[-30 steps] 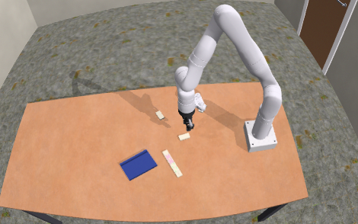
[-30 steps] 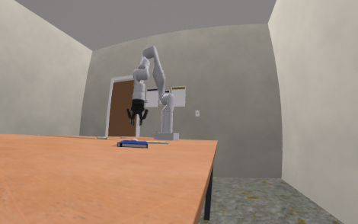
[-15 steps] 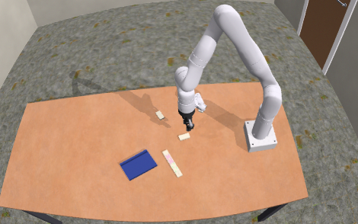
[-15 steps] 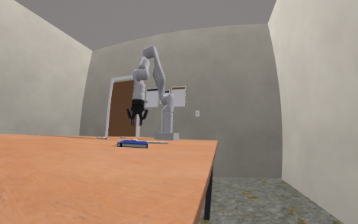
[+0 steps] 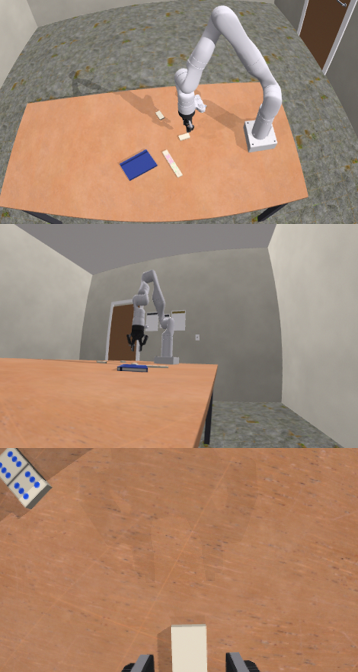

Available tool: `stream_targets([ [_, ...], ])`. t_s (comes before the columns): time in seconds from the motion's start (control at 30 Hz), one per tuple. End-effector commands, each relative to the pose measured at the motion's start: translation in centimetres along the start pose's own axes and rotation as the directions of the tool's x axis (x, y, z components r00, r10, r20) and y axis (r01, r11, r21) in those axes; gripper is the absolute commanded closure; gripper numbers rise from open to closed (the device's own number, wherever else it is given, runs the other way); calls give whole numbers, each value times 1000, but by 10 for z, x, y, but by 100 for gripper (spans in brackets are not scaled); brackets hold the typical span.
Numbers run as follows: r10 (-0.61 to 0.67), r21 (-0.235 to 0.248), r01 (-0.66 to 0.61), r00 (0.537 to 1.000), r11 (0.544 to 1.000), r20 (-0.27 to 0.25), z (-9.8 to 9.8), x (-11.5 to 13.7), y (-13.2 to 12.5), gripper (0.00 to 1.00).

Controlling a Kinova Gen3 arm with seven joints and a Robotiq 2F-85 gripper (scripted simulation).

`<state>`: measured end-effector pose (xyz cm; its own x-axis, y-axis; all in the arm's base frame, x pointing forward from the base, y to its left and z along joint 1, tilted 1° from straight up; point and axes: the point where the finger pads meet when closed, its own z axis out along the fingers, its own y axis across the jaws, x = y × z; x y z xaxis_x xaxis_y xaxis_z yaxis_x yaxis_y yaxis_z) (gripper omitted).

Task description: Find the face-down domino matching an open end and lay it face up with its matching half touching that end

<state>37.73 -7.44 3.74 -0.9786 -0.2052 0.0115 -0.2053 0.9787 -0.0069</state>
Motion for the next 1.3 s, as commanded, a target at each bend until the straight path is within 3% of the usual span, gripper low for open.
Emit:
stream_targets([
  [0.0,0,1,0,1000,1000,2,4,-1,0,51],
  [0.63,0,1,0,1000,1000,2,39,-1,-1,51],
  [1.27,0,1,0,1000,1000,2,59,-1,-1,51],
])
